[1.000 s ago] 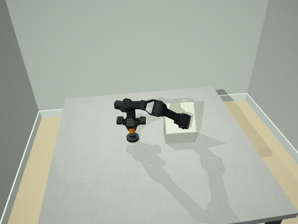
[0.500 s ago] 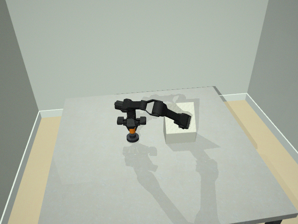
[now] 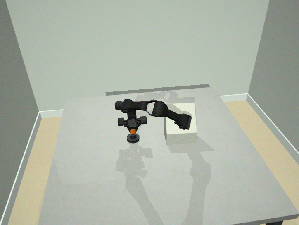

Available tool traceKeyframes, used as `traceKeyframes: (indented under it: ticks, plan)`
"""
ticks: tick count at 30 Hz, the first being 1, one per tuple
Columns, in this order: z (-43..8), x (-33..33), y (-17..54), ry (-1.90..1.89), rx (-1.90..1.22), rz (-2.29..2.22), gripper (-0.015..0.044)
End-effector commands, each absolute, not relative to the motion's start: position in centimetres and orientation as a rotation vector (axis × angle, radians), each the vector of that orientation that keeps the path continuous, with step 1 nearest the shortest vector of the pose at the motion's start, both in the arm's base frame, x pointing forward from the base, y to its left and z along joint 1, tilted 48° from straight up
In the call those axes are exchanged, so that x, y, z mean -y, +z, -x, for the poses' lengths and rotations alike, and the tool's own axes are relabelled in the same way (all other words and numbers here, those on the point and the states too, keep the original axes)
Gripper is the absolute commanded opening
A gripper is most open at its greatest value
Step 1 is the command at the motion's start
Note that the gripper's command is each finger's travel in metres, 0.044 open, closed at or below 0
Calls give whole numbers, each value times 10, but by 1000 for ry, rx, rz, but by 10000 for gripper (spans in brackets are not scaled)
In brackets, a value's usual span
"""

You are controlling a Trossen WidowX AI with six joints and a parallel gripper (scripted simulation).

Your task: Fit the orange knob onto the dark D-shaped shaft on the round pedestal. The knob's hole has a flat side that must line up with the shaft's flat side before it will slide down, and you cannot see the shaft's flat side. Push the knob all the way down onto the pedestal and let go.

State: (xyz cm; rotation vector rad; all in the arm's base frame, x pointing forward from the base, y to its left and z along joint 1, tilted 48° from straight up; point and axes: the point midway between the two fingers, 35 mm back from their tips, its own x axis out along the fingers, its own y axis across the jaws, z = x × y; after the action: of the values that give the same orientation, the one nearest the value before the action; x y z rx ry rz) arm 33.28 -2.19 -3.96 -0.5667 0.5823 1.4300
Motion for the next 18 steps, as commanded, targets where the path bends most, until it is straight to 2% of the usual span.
traceKeyframes:
  ticks: [1,18]
  plan:
    - [-337,25,-37,1458,-507,655,0]
    - [-341,25,-39,1458,-507,655,0]
